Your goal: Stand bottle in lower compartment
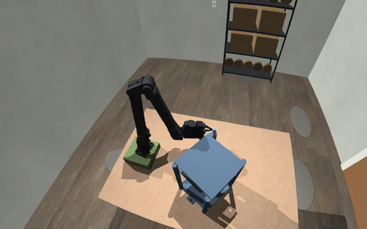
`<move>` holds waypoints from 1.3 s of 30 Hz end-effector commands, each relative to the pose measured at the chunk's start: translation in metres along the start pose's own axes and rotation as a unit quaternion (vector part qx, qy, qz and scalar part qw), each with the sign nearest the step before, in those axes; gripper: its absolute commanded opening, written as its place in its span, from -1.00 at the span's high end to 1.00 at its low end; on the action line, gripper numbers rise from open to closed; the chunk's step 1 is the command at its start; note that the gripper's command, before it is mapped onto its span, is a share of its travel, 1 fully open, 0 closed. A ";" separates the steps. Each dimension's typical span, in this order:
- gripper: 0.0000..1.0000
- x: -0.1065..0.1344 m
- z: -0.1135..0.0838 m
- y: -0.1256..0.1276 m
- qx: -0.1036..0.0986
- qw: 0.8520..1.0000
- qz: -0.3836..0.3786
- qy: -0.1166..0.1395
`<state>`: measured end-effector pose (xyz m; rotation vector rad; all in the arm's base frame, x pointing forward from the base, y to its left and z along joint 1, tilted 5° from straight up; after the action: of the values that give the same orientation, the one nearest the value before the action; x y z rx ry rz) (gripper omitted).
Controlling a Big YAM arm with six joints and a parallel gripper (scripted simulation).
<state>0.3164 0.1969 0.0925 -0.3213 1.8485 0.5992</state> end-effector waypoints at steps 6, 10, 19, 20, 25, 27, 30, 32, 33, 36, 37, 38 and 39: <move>-0.55 -0.016 0.012 0.009 -0.012 1.000 0.001 -0.028; -0.55 -0.016 0.012 0.009 -0.012 1.000 0.001 -0.028; -0.55 -0.018 0.013 0.010 -0.012 1.000 0.001 -0.027; -0.55 -0.019 0.013 0.010 -0.012 1.000 0.001 -0.026; -0.55 -0.022 0.015 0.012 -0.012 1.000 0.002 -0.025; -0.55 -0.022 0.015 0.013 -0.011 1.000 0.002 -0.025; -0.55 -0.022 0.015 0.012 -0.011 1.000 0.001 -0.023; -0.55 -0.020 0.015 0.012 -0.010 1.000 0.001 -0.021; -0.55 -0.020 0.015 0.011 -0.010 1.000 0.001 -0.020; -0.55 -0.019 0.016 0.011 -0.010 1.000 0.001 -0.018; -0.55 -0.019 0.016 0.011 -0.010 1.000 0.001 -0.018; -0.55 -0.018 0.016 0.011 -0.009 1.000 0.001 -0.018; -0.55 -0.018 0.016 0.011 -0.009 1.000 0.001 -0.018</move>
<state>0.3198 0.2015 0.0979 -0.3207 1.8428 0.6007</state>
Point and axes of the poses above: the point where the finger pads meet when closed, its own z axis out along the fingers, its own y axis across the jaws, x = y × z, the point moved 10 cm from there along -z, back along the fingers, and after that the axes turned 10 degrees about z, right-handed, at the moved point
